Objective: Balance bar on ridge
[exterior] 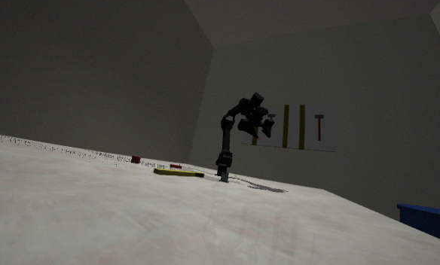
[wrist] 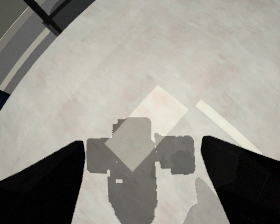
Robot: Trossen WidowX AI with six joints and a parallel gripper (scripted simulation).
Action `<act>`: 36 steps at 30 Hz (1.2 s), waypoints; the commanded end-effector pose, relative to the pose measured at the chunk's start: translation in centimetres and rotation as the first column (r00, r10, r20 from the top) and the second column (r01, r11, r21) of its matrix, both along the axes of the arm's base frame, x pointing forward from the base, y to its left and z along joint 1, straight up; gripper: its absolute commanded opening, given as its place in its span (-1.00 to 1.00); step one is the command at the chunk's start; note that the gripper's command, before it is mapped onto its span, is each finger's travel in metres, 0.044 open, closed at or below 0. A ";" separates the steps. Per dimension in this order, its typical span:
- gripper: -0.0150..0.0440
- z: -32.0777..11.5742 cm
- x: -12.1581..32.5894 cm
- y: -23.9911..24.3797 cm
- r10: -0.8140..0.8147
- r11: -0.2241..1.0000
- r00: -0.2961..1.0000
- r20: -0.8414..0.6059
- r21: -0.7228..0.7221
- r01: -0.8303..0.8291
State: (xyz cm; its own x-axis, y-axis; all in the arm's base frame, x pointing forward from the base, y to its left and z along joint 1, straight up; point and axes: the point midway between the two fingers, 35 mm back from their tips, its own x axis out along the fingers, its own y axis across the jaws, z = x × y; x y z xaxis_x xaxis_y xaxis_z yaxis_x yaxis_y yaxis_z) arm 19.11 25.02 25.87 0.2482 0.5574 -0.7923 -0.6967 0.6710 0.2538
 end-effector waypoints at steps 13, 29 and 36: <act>0.58 -3.3 6.9 -5.2 -0.255 0.961 0.965 -0.063 -0.131 0.245; 0.58 -7.3 12.0 -12.2 -0.502 0.845 0.854 -0.136 -0.286 0.451; 0.58 -9.1 13.5 -15.8 -0.602 0.775 0.781 -0.165 -0.358 0.522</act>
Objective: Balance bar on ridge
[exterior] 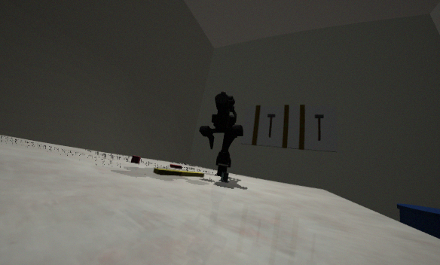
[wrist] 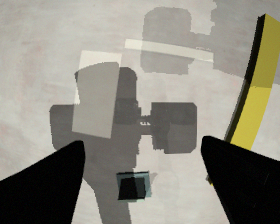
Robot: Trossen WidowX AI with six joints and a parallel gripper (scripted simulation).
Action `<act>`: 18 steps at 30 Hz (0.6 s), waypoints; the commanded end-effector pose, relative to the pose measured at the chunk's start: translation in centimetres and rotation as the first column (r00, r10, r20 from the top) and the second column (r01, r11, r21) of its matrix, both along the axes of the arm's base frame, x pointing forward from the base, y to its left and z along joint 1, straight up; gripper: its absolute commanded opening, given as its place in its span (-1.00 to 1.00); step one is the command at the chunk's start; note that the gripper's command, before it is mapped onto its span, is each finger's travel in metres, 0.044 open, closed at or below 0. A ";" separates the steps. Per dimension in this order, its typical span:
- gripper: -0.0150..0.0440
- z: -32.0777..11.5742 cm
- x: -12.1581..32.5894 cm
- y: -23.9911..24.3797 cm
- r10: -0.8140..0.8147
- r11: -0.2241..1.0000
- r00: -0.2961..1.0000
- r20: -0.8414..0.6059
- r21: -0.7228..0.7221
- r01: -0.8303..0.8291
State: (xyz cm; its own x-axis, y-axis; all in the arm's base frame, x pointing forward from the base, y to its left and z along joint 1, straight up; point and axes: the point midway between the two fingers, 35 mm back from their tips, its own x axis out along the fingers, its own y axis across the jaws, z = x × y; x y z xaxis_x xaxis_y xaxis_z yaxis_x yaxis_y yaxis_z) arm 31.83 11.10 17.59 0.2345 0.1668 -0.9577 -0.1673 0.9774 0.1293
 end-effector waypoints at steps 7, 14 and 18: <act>0.58 -2.6 1.7 -5.7 -0.170 0.984 0.981 -0.097 -0.076 0.163; 0.58 -4.3 2.1 -9.6 -0.280 0.957 0.946 -0.162 -0.125 0.262; 0.58 -5.3 2.1 -11.7 -0.337 0.938 0.921 -0.196 -0.152 0.311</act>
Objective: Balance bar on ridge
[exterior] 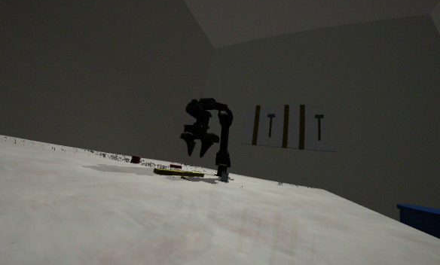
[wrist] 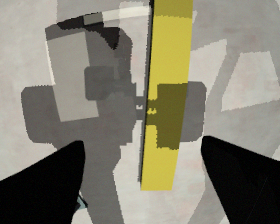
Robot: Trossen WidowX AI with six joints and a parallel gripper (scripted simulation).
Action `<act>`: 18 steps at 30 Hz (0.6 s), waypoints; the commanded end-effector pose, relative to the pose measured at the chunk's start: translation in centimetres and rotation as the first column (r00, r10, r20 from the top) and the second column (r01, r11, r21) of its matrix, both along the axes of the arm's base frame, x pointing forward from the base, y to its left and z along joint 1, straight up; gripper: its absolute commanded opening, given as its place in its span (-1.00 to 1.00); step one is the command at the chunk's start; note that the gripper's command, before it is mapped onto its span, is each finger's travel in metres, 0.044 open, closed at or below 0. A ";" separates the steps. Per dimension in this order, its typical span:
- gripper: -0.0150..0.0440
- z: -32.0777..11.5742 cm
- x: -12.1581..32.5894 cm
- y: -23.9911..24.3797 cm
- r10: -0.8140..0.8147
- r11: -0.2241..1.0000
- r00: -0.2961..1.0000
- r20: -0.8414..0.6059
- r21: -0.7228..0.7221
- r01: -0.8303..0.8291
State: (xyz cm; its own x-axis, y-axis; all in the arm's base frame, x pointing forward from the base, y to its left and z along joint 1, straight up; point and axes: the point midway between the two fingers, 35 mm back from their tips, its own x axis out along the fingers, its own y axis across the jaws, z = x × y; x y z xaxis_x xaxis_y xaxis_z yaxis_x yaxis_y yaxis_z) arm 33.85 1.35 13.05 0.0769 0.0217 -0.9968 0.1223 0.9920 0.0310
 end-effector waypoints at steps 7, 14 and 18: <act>0.58 -1.6 0.1 -2.3 -0.069 0.997 0.997 -0.042 -0.020 0.068; 0.58 -5.3 0.2 -2.3 -0.069 0.997 0.997 -0.042 -0.020 0.068; 0.58 -5.4 0.2 -2.3 -0.069 0.997 0.997 -0.042 -0.020 0.068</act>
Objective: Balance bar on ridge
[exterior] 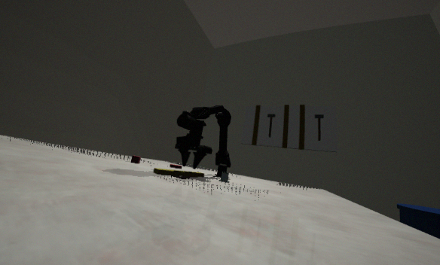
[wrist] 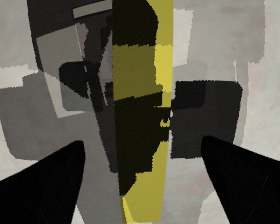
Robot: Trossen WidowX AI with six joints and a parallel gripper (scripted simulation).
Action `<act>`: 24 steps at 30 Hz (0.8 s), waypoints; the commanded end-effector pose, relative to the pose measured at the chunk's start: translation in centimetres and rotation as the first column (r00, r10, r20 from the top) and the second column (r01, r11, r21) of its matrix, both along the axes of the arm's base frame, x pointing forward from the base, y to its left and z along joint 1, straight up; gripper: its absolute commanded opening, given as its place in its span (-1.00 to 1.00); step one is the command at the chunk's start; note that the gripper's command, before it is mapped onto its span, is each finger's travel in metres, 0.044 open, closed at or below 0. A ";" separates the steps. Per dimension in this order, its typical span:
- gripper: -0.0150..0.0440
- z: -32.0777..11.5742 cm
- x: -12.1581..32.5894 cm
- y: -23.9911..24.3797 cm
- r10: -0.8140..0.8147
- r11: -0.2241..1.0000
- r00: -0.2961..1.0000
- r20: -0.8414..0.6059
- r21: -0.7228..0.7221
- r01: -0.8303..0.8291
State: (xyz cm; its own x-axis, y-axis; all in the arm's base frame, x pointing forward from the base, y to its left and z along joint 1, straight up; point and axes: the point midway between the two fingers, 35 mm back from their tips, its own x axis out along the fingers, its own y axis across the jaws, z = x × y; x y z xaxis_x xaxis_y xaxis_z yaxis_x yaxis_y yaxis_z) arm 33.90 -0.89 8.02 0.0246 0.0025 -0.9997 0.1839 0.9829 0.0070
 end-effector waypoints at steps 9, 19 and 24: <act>0.58 -1.4 0.2 -0.1 -0.007 1.000 1.000 0.010 -0.003 0.007; 0.58 -2.9 0.2 -0.1 -0.007 1.000 1.000 0.010 -0.003 0.007; 0.58 -3.0 0.2 -0.1 -0.007 1.000 1.000 0.010 -0.003 0.007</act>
State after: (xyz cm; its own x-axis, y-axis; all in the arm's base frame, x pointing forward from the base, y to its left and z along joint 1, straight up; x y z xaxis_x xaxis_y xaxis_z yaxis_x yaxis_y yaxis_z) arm 34.07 -0.91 5.22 0.0329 0.0022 -0.9995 0.1845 0.9828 0.0082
